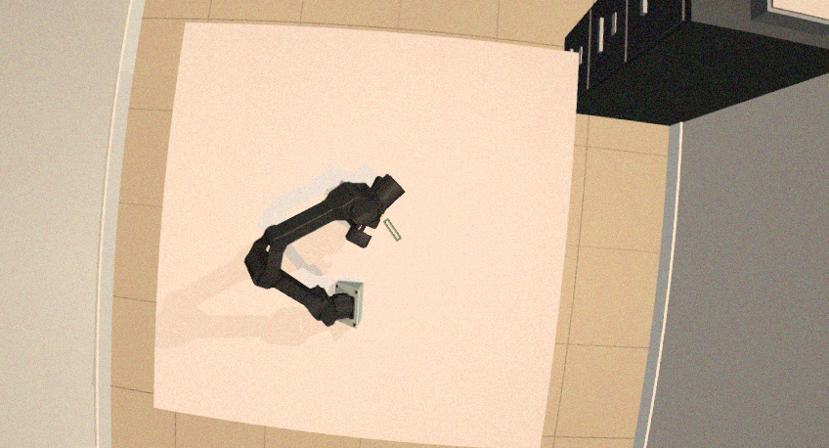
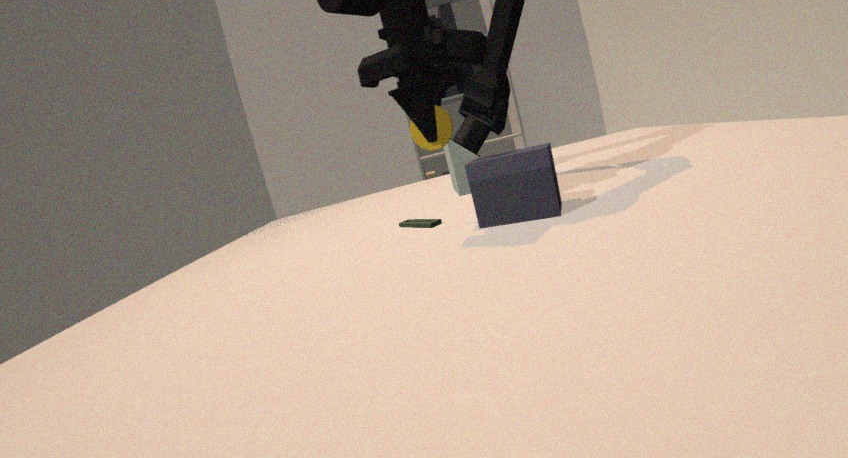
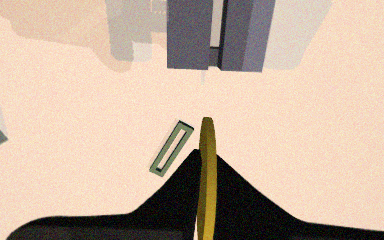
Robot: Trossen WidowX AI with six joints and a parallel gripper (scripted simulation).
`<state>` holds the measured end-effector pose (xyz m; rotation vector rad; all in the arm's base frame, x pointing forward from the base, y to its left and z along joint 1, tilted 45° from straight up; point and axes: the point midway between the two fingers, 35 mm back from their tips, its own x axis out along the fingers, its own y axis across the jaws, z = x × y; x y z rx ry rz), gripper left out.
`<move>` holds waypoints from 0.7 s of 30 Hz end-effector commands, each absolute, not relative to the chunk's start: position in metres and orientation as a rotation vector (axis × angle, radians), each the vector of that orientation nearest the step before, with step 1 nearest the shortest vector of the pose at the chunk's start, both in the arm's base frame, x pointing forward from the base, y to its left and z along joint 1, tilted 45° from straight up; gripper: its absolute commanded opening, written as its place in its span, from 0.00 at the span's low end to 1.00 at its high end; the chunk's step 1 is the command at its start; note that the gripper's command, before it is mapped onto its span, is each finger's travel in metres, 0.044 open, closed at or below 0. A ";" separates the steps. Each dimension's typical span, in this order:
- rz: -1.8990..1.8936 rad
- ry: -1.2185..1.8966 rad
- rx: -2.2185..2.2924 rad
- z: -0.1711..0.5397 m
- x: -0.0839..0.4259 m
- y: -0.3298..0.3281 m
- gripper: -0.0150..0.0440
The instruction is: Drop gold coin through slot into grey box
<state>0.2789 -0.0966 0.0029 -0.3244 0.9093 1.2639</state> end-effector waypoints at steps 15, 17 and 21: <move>1.268 0.896 -0.320 0.028 0.302 -0.070 0.25; 1.269 0.895 -0.319 0.031 0.304 -0.067 0.25; 1.271 0.891 -0.318 0.037 0.309 -0.060 0.25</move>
